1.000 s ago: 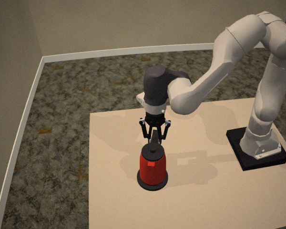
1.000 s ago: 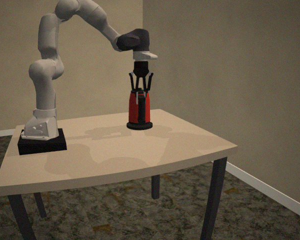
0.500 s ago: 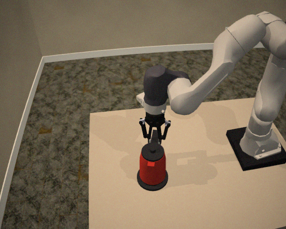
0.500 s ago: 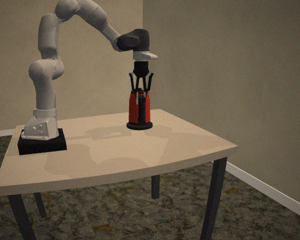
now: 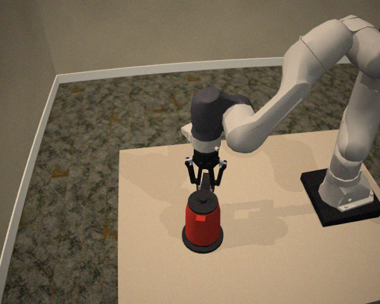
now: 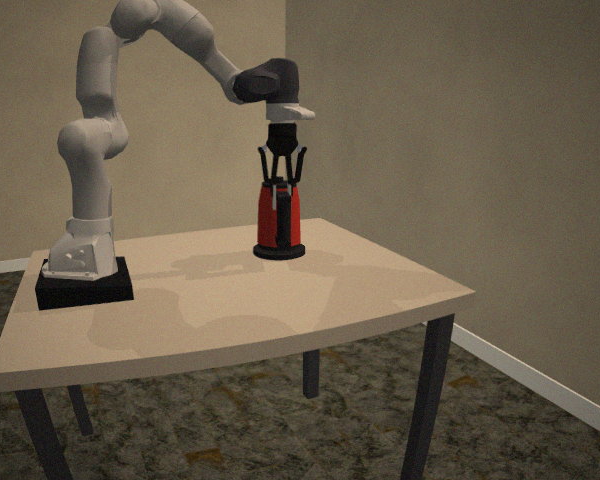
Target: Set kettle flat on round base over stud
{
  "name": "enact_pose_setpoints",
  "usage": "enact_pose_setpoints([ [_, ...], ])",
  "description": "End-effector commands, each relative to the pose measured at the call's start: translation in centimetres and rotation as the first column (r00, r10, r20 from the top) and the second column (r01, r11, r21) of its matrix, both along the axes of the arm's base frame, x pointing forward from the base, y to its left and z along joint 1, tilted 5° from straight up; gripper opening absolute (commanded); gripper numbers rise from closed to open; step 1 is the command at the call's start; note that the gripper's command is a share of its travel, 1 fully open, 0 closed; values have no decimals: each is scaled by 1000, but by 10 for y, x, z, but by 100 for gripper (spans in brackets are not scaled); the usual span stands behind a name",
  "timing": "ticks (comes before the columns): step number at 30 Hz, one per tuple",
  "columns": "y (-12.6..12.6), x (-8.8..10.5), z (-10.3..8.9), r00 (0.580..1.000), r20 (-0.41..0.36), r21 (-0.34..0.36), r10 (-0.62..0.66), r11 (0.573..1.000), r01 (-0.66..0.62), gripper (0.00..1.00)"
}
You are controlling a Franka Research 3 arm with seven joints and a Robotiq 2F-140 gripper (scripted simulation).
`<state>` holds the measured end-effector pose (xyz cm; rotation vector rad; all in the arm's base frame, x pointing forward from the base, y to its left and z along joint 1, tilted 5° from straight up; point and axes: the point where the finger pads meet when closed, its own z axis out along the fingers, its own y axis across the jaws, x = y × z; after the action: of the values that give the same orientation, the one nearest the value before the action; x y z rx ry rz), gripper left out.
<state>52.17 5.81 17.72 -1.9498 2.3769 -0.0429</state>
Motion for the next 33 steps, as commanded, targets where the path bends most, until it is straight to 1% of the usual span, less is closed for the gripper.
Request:
enact_pose_setpoints([
  [1, 2, 4, 3, 1000, 11, -3, 0, 1000, 0, 0],
  [33, 2, 4, -2, 1000, 11, -3, 0, 1000, 0, 0],
])
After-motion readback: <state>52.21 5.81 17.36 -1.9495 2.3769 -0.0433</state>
